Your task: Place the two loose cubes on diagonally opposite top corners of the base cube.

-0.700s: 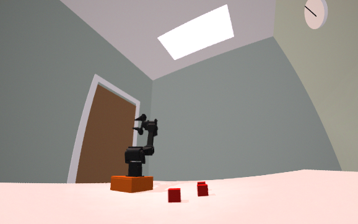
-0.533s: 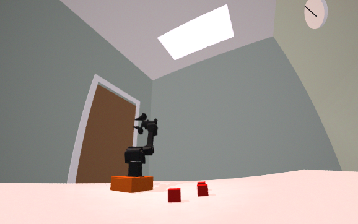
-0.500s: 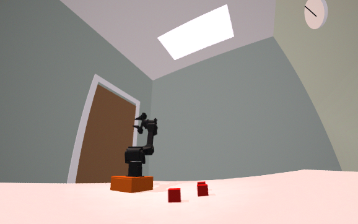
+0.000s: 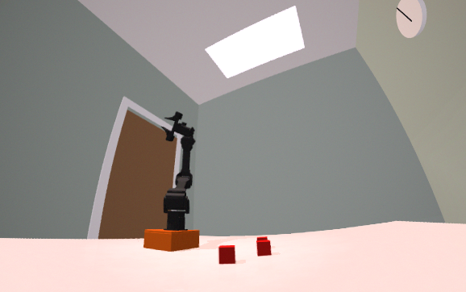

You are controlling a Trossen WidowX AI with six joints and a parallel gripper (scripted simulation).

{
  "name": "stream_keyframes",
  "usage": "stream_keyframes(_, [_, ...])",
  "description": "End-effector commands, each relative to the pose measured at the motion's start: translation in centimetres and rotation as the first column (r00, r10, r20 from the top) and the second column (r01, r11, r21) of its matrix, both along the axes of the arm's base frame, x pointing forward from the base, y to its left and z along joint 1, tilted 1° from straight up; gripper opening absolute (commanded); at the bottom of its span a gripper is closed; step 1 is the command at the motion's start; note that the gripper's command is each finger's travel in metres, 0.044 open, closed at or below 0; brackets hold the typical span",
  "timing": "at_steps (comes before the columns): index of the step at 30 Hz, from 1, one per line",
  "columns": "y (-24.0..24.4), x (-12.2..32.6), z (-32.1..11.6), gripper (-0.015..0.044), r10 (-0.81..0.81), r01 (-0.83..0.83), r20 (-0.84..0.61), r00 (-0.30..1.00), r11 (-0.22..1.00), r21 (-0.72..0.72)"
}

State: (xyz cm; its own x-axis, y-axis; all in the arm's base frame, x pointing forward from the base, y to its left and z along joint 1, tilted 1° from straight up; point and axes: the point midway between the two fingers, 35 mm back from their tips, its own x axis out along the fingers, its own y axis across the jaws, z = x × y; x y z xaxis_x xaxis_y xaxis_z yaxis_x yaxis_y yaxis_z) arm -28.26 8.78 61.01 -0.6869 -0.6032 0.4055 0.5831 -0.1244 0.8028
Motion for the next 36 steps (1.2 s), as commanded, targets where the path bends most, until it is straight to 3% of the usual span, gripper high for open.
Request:
stream_keyframes(1, [-4.0, 3.4, 2.3, 0.0265, 0.041, -0.033, -0.133, 0.99, 0.998, 0.058])
stream_keyframes(10, [-14.2, 15.1, 5.9, 0.0265, 0.218, -0.121, -0.473, 0.853, 0.966, 0.227])
stream_keyframes(20, [-22.6, 30.6, 4.3, 0.0265, 0.457, -0.191, -0.722, 0.519, 0.886, 0.423])
stream_keyframes(28, [-26.0, 43.2, -0.9, 0.0265, 0.614, -0.2, -0.774, 0.155, 0.787, 0.584])
stream_keyframes(36, [-26.1, 54.1, -9.2, 0.0265, 0.698, -0.145, -0.678, -0.231, 0.664, 0.733])
